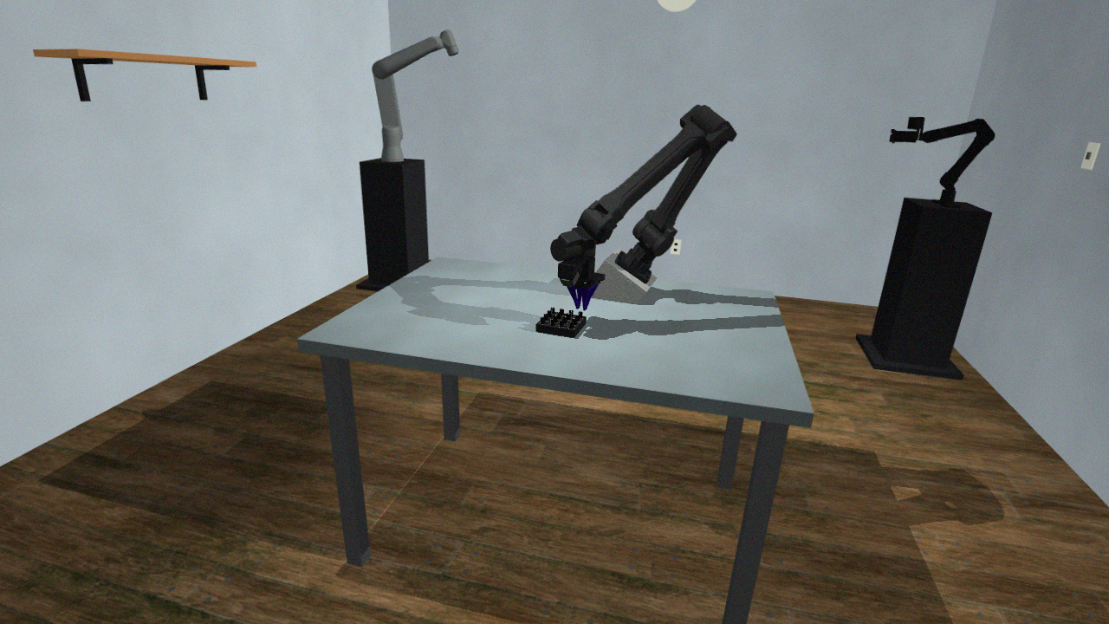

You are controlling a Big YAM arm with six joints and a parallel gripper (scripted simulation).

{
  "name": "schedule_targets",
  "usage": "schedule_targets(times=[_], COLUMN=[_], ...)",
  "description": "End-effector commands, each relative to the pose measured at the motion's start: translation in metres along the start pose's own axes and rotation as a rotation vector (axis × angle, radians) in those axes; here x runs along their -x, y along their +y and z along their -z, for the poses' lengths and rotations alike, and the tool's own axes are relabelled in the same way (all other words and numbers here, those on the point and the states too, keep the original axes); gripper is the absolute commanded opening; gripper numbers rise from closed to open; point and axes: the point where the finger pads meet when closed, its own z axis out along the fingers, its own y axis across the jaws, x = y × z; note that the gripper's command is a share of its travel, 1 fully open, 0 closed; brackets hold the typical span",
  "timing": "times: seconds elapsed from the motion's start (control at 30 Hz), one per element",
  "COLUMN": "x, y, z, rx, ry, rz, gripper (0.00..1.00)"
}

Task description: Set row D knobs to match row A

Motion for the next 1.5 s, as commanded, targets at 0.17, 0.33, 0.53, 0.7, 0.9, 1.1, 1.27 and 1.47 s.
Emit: schedule_targets(times=[0.17,0.33,0.53,0.7,0.9,1.1,1.27,1.47], x=[0.008,0.008,0.018,0.013,0.016,0.016,0.016,0.016], y=[-0.003,-0.003,-0.002,-0.001,0.0,0.0,0.0,0.0], z=[0.005,0.005,0.006,0.003,0.004,0.004,0.004,0.004], rx=[-0.003,-0.003,-0.005,-0.002,-0.003,-0.003,-0.003,-0.003], ry=[-0.022,-0.022,-0.027,-0.015,-0.017,-0.017,-0.017,-0.017], rz=[0.01,0.01,0.015,0.01,0.012,0.012,0.012,0.012], gripper=[0.2,0.2,0.2,0.2,0.2,0.2,0.2,0.2])
